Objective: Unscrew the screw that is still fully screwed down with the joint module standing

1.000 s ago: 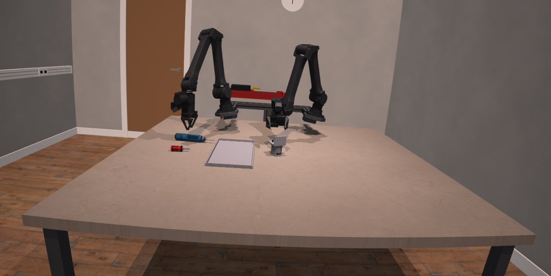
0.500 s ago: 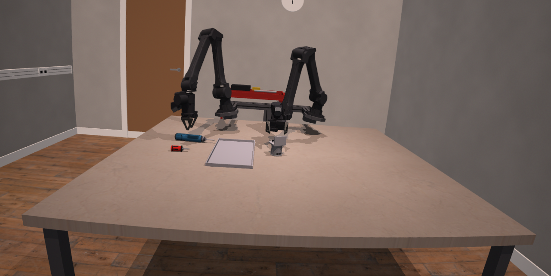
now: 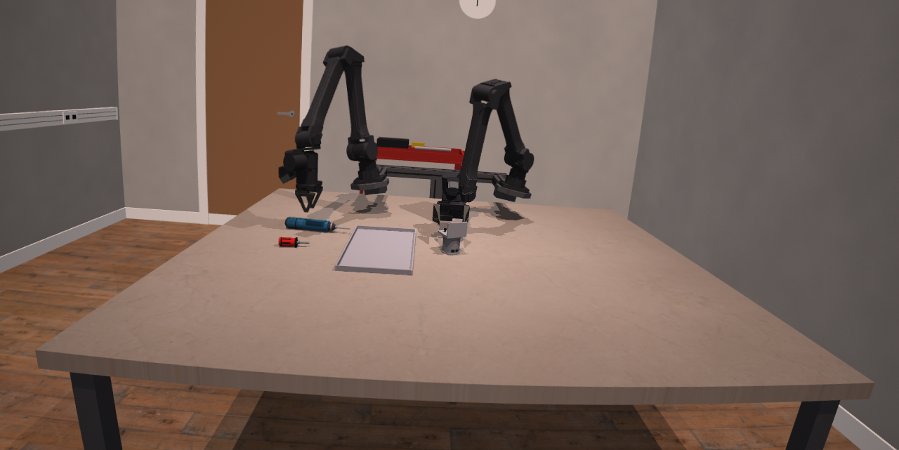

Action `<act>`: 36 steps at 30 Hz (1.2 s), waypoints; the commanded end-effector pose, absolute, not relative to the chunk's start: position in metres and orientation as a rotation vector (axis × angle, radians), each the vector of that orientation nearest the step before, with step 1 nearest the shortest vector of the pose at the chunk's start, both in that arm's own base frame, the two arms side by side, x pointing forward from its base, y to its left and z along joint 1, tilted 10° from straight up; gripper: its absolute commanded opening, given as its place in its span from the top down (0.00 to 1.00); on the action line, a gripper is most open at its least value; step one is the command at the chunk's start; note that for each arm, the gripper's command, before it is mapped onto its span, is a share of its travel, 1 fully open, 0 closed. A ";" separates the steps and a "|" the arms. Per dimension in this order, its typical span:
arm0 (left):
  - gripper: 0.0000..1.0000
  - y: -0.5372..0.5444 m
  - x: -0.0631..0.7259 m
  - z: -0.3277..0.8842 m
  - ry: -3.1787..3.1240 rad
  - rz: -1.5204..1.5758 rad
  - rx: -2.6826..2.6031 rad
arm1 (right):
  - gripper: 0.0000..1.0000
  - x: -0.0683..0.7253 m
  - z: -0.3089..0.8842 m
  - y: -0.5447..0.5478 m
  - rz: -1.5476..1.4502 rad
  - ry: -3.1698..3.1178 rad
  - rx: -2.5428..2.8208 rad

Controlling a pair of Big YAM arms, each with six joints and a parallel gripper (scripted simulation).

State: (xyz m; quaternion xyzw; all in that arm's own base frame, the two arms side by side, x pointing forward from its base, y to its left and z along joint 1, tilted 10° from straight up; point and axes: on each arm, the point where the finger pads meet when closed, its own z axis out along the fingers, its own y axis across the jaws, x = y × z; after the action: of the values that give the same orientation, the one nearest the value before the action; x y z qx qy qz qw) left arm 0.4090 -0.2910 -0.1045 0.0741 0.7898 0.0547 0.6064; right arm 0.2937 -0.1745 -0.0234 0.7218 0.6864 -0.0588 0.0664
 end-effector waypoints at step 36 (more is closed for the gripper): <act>0.14 -0.285 0.412 -0.147 1.817 0.119 0.165 | 0.35 0.303 -0.017 -0.179 -0.167 2.037 2.176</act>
State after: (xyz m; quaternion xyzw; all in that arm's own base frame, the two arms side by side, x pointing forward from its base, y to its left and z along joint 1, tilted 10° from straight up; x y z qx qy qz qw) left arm 0.4081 -0.2818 -0.1506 0.0749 0.7903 0.0559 0.6056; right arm 0.2937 -0.1745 -0.0234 0.7218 0.6864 -0.0588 0.0664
